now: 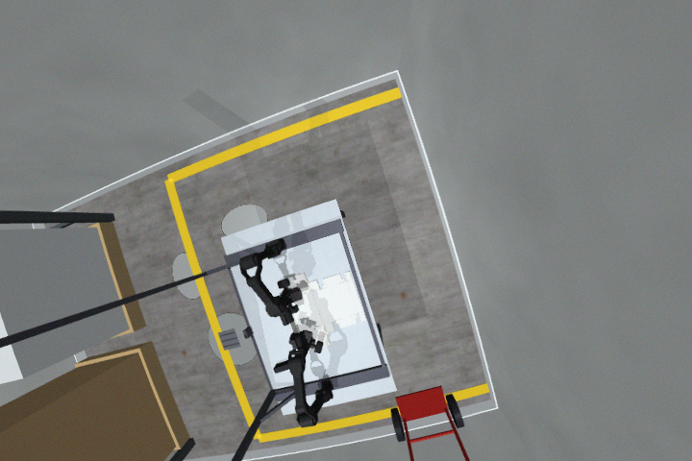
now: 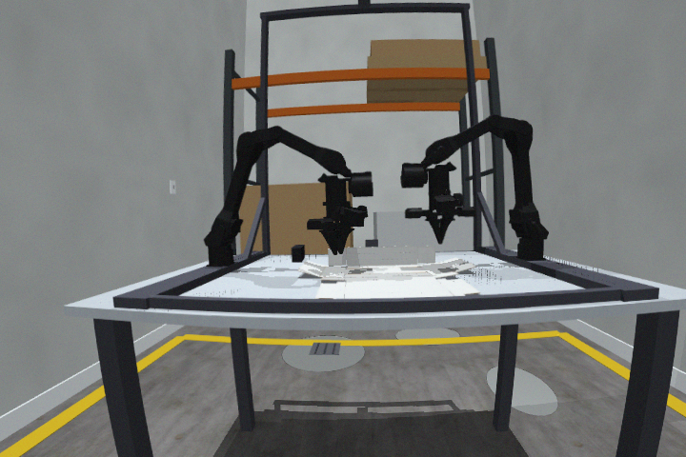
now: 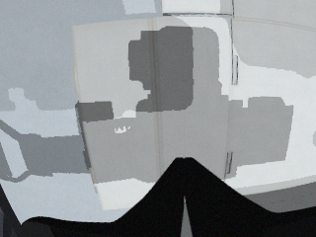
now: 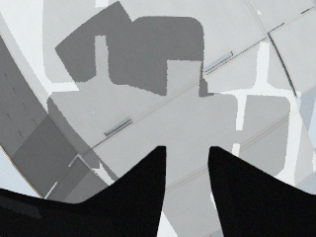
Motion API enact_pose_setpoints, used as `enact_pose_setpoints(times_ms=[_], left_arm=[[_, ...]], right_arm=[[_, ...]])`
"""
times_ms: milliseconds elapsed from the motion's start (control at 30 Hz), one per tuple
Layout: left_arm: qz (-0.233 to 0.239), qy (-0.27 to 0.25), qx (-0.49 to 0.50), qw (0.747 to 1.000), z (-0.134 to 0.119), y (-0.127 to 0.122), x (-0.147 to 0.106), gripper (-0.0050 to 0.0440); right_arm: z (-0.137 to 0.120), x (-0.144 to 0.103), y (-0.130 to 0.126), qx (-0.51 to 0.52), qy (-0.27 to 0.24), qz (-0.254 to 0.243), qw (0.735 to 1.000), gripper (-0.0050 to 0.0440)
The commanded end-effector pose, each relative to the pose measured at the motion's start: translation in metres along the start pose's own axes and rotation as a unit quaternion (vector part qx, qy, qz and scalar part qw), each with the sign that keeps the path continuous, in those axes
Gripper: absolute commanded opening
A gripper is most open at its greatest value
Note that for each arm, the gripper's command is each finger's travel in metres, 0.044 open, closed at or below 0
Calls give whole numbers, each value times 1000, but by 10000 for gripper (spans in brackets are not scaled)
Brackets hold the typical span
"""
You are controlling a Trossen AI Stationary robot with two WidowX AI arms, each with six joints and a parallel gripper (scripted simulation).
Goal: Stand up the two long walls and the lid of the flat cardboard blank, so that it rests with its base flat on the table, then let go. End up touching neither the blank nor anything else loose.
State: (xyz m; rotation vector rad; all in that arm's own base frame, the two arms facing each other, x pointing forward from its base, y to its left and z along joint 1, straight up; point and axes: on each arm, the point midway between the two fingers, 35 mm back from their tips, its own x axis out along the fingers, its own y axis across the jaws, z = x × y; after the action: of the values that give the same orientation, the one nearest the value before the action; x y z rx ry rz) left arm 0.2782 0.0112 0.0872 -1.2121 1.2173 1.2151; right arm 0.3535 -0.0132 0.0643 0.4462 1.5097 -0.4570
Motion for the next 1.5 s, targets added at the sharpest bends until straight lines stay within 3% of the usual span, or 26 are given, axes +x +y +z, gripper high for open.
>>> enact_pose_setpoints(times_ms=[0, 67, 233, 567, 633, 667, 900, 1133, 1200, 1267, 1467], left_arm=[[-12, 1, 1, 1000, 0, 9, -4, 0], [-12, 1, 1, 1000, 0, 9, -4, 0], [-11, 1, 1, 1000, -1, 23, 0, 0], [-10, 1, 1, 1000, -1, 46, 7, 0], [-10, 1, 1, 1000, -1, 46, 7, 0], [-10, 2, 1, 1000, -2, 49, 8, 0], [-10, 2, 1, 1000, -2, 68, 15, 0], [-9, 2, 1, 1000, -3, 83, 22, 0], [-9, 2, 1, 1000, -3, 83, 22, 0], [-9, 2, 1, 1000, -3, 90, 25, 0], [-9, 2, 1, 1000, -4, 103, 32, 0]], right_arm=[[9, -7, 2, 112, -8, 6, 994, 103], [9, -7, 2, 112, -8, 6, 994, 103], [16, -5, 1, 269, -8, 7, 963, 103], [28, -3, -1, 507, -6, 9, 862, 103], [28, -3, -1, 507, -6, 9, 862, 103], [29, -3, -1, 550, -6, 9, 835, 103], [39, 0, -3, 696, -4, 10, 718, 103], [47, 2, -5, 814, -2, 11, 581, 103], [47, 2, -5, 814, -2, 11, 581, 103], [51, 3, -6, 859, -1, 11, 512, 103], [57, 5, -7, 928, 0, 12, 373, 103]])
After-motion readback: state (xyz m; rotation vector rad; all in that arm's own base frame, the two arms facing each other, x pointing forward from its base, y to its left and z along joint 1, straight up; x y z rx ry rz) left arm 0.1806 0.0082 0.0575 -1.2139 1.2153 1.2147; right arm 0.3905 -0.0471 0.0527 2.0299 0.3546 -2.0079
